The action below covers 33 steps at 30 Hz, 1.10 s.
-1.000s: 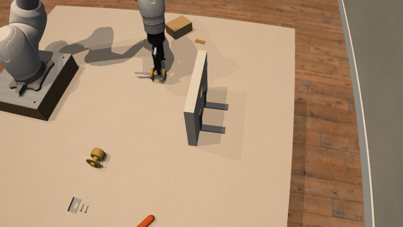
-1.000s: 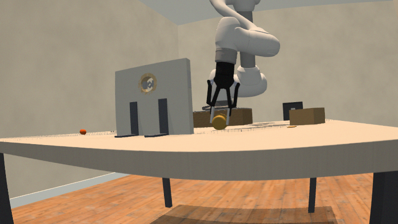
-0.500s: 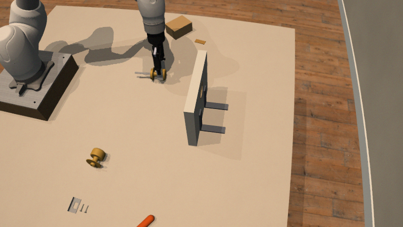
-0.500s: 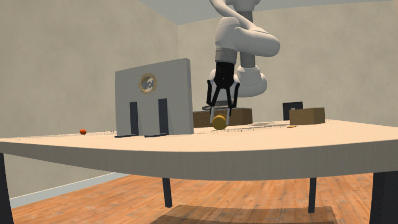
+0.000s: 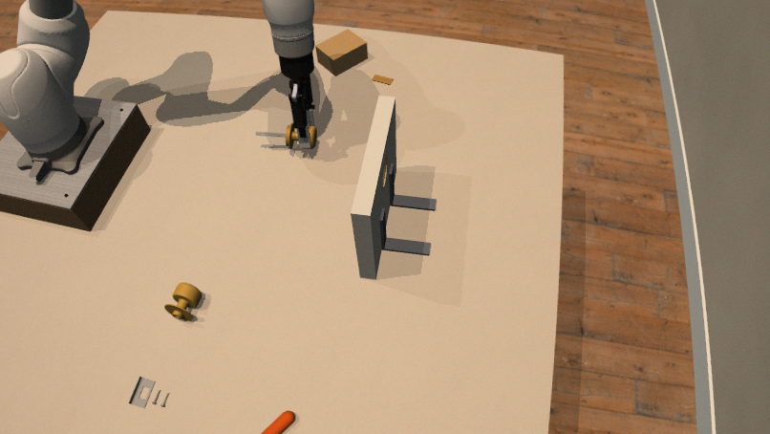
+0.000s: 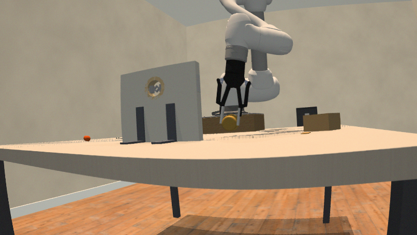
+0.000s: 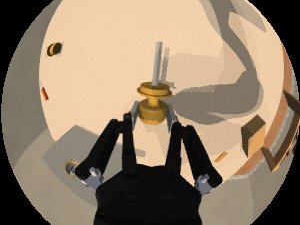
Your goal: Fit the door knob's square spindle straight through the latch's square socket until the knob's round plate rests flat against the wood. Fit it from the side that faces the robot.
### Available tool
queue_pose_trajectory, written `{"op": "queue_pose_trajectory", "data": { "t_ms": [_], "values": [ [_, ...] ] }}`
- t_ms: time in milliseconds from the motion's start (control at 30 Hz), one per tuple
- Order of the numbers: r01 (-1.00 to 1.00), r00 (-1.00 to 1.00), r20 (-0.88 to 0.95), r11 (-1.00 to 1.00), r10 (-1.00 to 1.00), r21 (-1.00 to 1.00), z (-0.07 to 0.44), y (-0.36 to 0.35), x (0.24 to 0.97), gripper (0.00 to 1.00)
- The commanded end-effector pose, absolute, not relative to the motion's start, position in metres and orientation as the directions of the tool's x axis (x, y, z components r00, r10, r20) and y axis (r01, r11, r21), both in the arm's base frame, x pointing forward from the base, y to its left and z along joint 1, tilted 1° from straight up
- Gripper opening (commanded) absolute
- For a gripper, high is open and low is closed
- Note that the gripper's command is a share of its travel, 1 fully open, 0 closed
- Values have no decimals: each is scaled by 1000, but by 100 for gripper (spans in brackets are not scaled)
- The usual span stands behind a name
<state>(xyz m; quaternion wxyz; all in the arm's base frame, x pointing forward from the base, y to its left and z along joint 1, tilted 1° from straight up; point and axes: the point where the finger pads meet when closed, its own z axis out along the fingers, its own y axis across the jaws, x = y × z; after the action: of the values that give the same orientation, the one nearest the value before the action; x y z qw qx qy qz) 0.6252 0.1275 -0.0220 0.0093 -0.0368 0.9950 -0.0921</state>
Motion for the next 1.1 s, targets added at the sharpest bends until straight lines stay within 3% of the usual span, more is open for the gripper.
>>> {"op": "queue_pose_trajectory", "data": {
  "t_ms": [0, 1067],
  "values": [
    [-72, -997, -12, 980, -75, -184, -16, 128, 625, 42],
    [-72, -997, -12, 980, -75, -184, 26, 128, 624, 42]
  ]
}}
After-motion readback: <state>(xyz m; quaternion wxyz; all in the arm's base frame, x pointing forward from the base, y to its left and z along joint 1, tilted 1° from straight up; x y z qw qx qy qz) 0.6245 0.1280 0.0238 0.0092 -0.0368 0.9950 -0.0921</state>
